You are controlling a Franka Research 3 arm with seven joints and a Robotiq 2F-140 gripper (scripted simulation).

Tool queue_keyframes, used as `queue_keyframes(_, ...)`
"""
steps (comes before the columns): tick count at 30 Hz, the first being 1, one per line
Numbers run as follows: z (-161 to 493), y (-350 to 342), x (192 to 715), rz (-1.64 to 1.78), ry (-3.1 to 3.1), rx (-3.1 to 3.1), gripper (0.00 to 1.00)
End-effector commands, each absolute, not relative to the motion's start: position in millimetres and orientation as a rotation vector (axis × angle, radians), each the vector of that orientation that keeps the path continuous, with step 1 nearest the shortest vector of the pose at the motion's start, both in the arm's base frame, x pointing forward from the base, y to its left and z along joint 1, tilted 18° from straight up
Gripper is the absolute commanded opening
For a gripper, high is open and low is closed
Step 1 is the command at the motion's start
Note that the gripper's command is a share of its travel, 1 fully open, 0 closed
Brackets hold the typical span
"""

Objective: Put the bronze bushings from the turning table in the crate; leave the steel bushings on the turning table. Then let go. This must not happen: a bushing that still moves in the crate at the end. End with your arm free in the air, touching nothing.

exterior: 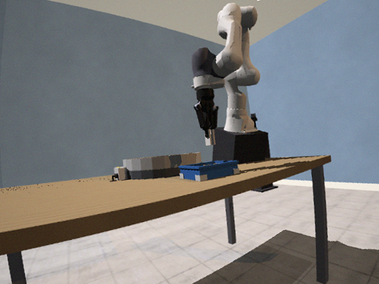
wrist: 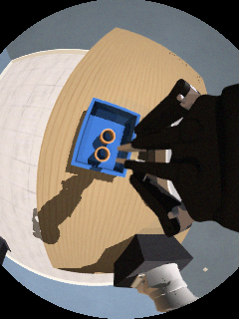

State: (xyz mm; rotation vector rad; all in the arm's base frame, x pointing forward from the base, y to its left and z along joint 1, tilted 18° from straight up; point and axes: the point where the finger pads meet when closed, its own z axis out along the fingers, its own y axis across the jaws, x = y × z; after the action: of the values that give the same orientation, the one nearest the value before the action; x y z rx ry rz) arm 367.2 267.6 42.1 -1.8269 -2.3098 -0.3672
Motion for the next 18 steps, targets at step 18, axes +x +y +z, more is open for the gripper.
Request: queue_keyframes(18, 29.9, 227.6, 364.7, -0.443, -2.649, -1.374, 0.10)
